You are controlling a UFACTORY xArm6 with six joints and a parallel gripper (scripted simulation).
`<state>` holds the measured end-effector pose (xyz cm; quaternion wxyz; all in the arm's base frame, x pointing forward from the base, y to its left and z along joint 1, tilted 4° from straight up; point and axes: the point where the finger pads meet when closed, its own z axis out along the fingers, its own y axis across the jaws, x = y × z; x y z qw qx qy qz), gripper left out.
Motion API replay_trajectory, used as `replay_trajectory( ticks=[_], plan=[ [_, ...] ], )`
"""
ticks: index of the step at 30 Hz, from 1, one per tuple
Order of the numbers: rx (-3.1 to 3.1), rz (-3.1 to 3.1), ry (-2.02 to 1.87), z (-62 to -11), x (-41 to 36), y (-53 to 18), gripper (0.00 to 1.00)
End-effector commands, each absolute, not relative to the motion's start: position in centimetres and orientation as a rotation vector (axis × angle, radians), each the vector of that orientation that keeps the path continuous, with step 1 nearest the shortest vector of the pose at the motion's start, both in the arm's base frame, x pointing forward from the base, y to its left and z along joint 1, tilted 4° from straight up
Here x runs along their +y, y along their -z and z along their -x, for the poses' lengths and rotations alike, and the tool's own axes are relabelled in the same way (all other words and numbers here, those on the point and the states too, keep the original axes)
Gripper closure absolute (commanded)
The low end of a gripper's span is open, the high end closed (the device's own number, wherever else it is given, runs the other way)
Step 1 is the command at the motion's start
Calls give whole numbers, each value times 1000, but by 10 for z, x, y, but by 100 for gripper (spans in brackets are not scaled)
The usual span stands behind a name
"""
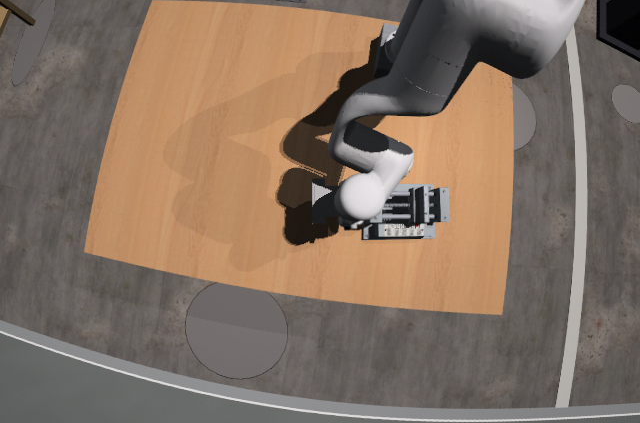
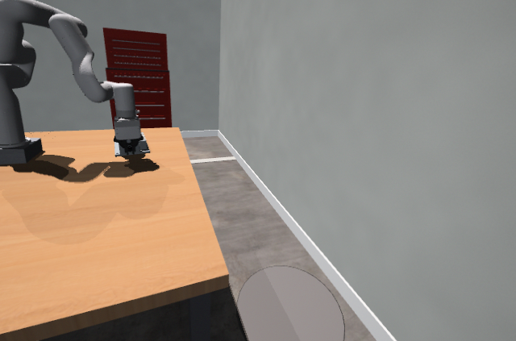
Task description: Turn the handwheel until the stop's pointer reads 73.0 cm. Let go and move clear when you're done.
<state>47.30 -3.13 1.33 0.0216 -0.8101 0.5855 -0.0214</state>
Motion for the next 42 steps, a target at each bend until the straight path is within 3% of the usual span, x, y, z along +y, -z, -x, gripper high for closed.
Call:
replay_trajectory(
  ticks=[1,21,42],
  plan=[
    [1812,2508,75,-481,-29,-17,94],
    [1812,2508,75,-497,-24,-45,94],
    [1812,2508,75,-474,-31,-70,94]
  ],
)
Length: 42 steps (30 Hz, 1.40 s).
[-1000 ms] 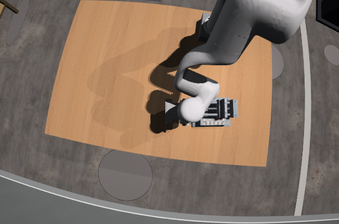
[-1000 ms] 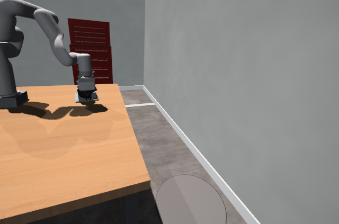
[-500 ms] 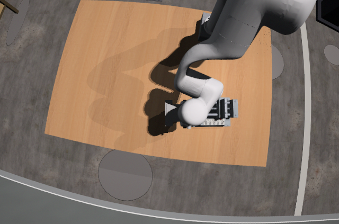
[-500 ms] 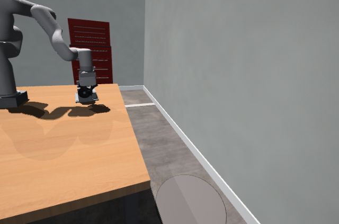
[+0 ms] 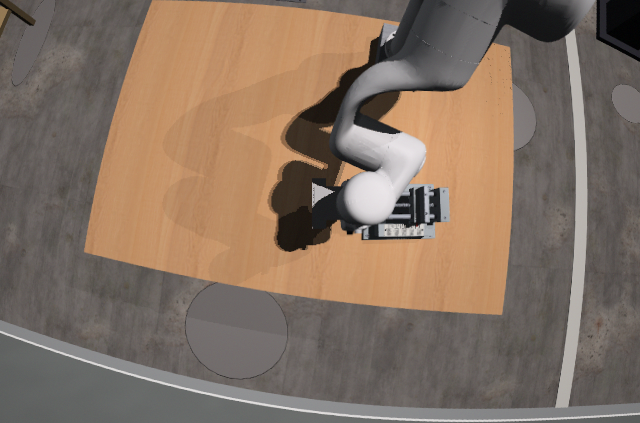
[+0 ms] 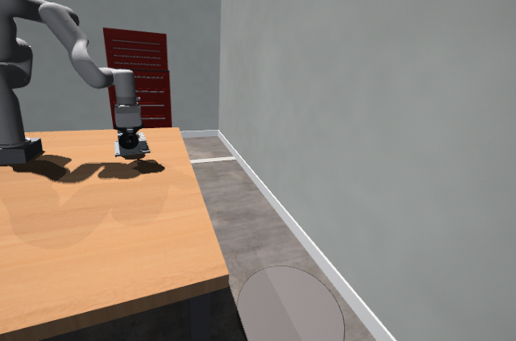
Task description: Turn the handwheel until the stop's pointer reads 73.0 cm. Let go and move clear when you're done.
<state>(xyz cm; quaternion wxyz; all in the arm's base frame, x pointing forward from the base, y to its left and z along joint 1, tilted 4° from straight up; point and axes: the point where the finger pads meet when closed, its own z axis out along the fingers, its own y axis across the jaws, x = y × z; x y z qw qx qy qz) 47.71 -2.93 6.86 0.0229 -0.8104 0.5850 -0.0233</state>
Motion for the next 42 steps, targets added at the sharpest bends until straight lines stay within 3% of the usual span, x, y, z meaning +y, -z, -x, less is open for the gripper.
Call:
replay_trajectory(
  ticks=[1,22,42],
  plan=[
    [1812,2508,75,-472,-32,-70,94],
    [1812,2508,75,-445,-41,-48,94],
    [1812,2508,75,-460,-36,-18,94]
  ],
)
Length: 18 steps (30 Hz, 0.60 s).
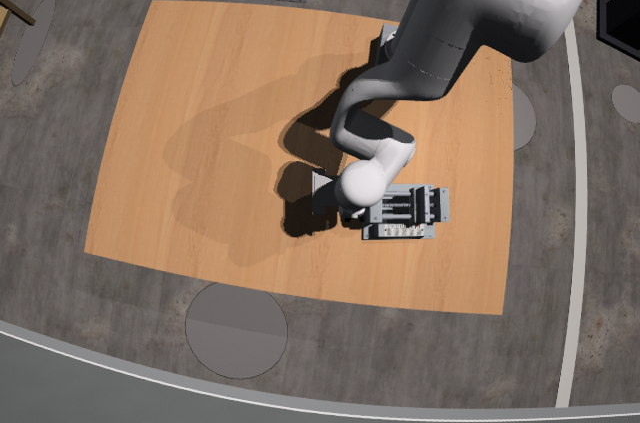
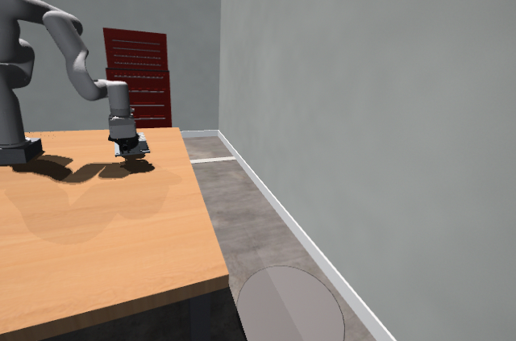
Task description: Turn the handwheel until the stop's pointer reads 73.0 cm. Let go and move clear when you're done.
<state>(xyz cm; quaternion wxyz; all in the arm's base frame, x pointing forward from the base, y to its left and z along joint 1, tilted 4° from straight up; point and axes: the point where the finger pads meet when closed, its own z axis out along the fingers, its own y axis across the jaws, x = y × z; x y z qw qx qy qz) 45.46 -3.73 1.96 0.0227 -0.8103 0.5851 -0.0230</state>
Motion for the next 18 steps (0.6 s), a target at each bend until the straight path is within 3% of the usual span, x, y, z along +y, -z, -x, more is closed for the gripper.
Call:
replay_trajectory(
  ticks=[1,18],
  plan=[
    [1812,2508,75,-461,-36,-17,94],
    [1812,2508,75,-487,-27,-21,94]
  ],
)
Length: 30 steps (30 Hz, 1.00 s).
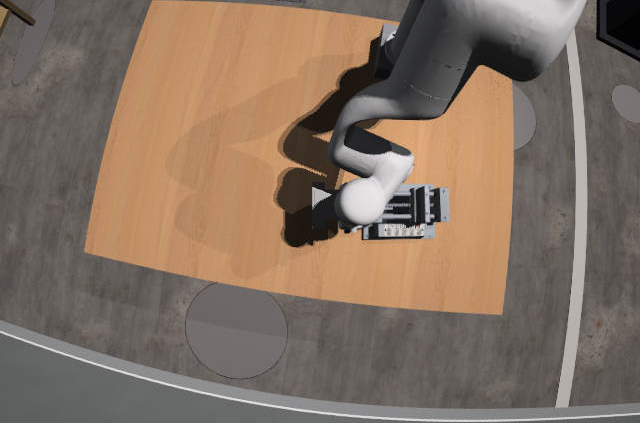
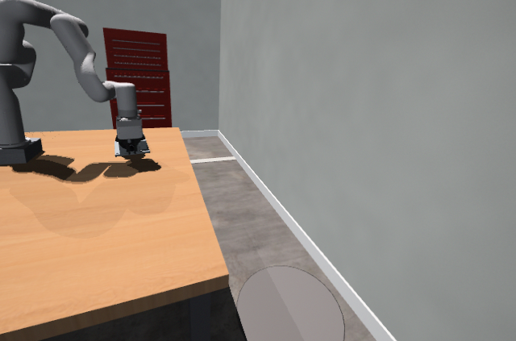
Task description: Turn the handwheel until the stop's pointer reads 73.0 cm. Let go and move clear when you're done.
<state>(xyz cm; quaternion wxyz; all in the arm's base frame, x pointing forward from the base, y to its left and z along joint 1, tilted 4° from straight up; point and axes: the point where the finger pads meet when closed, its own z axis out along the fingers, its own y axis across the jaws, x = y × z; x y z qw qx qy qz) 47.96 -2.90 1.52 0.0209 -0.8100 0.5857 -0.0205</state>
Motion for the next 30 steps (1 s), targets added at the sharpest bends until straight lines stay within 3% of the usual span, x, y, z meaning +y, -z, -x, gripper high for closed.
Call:
replay_trajectory(
  ticks=[1,30],
  plan=[
    [1812,2508,75,-489,-27,-22,94],
    [1812,2508,75,-481,-29,-68,94]
  ],
)
